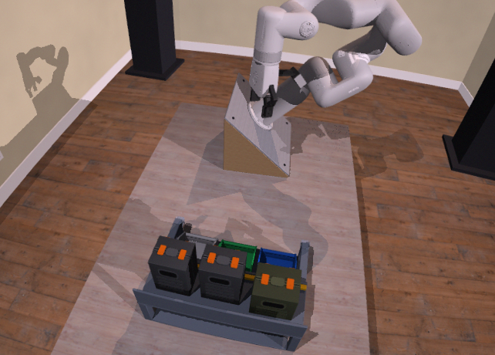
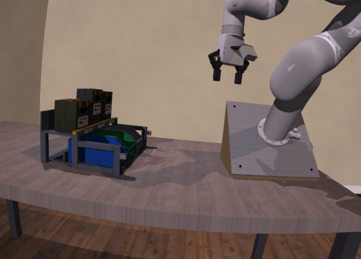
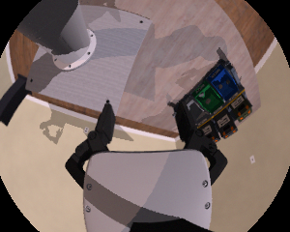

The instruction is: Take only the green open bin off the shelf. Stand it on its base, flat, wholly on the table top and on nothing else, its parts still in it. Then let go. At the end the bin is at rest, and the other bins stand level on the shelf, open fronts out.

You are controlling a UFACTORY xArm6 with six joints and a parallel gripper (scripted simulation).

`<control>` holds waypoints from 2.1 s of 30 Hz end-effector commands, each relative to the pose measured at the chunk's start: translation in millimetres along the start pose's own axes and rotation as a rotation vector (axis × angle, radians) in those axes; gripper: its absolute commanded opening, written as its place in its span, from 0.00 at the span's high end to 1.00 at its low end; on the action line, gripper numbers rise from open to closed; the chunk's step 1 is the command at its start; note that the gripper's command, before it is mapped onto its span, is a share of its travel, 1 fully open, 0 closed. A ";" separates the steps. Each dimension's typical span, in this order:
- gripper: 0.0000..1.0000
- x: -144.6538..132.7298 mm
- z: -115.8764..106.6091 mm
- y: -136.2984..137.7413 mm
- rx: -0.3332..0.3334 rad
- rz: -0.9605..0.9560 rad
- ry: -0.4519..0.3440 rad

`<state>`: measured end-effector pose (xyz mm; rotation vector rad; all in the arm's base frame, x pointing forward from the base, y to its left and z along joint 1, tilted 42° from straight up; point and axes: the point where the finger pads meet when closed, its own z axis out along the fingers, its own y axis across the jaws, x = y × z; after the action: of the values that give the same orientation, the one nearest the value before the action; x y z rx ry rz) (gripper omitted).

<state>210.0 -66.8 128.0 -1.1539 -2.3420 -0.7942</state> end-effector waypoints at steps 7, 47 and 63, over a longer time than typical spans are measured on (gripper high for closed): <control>0.00 -1.7 -0.7 1.0 -0.001 -0.008 0.002; 0.00 -75.9 -22.1 134.6 -0.006 -0.786 0.021; 0.00 -89.9 -26.1 159.7 -0.008 -1.045 0.026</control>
<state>374.9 -56.9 142.4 -0.0366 -2.8042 -1.0583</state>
